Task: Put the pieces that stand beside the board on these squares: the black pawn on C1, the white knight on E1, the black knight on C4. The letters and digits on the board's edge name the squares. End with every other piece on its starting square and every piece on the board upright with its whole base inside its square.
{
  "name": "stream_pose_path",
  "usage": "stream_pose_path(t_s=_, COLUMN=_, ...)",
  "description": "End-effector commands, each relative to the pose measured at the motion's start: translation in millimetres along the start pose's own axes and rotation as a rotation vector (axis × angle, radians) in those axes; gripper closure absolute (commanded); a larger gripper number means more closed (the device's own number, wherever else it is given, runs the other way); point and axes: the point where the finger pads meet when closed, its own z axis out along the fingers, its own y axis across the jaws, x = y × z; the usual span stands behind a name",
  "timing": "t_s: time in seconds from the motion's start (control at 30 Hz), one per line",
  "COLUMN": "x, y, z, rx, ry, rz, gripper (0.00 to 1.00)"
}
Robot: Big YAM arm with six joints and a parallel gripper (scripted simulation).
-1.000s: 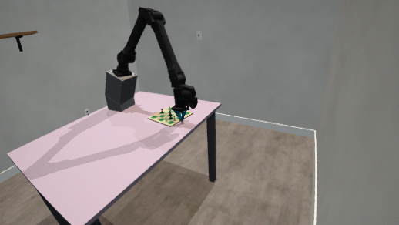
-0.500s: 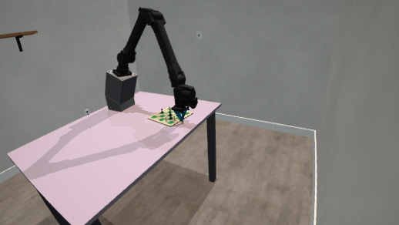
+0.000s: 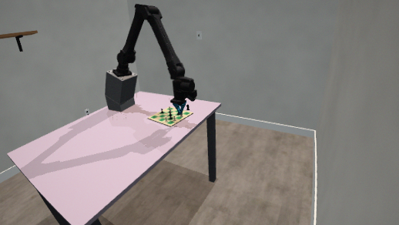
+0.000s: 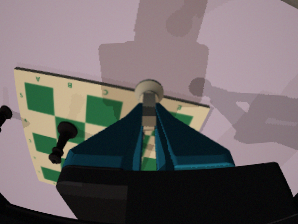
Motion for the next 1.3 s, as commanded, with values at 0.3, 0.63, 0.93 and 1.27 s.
stream_pose_path(t_s=0.3, x=2.4, y=-3.6, z=-47.0, rx=-0.002, ry=0.011, rz=-0.001, gripper=1.00)
stream_pose_path(t_s=0.63, x=-1.0, y=-4.3, z=-48.3, rx=0.001, ry=0.005, rz=-0.001, gripper=1.00)
stream_pose_path(t_s=0.93, x=-1.0, y=-4.3, z=-48.3, rx=0.001, ry=0.005, rz=-0.001, gripper=1.00)
stream_pose_path(t_s=1.27, x=-1.0, y=-4.3, z=-48.3, rx=0.001, ry=0.005, rz=-0.001, gripper=1.00)
